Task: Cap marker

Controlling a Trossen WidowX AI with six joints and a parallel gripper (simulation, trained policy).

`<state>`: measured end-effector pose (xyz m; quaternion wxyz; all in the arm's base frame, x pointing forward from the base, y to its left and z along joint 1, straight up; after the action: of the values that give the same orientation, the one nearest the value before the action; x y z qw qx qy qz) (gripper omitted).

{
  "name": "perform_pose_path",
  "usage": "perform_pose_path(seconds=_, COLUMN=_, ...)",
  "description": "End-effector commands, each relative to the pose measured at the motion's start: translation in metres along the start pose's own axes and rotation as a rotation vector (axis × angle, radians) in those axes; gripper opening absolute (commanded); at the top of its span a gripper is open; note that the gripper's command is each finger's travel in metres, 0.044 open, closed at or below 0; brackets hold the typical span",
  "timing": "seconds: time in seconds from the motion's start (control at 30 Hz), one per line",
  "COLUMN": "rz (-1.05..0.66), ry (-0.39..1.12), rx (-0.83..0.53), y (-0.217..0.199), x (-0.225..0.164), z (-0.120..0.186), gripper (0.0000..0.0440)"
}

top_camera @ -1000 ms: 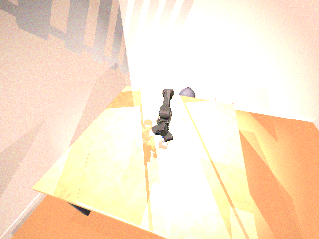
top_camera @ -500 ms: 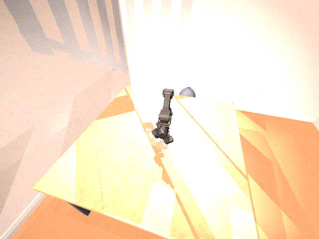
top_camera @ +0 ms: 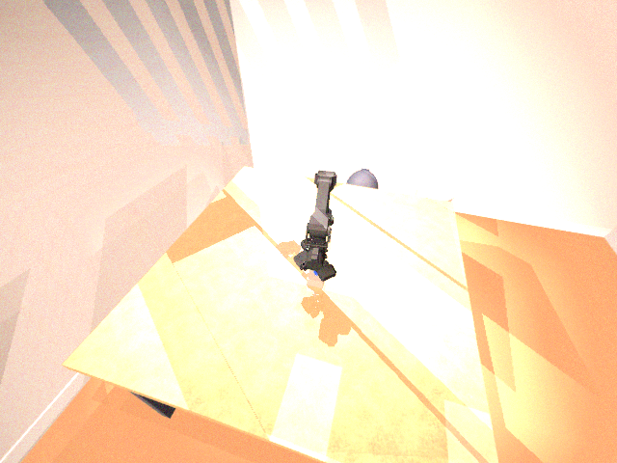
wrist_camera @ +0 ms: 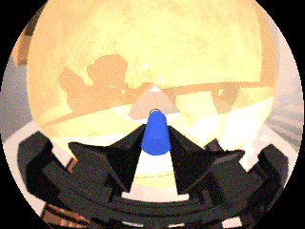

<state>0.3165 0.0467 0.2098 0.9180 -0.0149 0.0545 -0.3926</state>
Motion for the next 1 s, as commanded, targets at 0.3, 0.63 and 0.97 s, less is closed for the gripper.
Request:
perform_pose_path(seconds=0.3, rz=0.041, ry=0.025, rx=-0.046, y=-0.001, x=0.001, z=-0.025, gripper=0.0044)
perform_pose_path(seconds=0.63, rz=0.084, ry=0.001, rx=-0.046, y=-0.003, x=0.003, z=-0.029, gripper=0.0057)
perform_pose_path(seconds=0.97, rz=0.096, ry=-0.004, rx=-0.047, y=-0.004, x=0.004, z=-0.030, gripper=0.0071)
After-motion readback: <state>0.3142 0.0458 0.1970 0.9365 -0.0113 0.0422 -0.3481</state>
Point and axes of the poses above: the point midway between the two fingers, 35 mm back from their tips, its own z axis back along the fingers, its own y axis across the jaws, x = y × z, the point moved 10 cm from there along z, back along the fingers, and after that the axes turned 2 degrees about z, right-handed, at the moved point
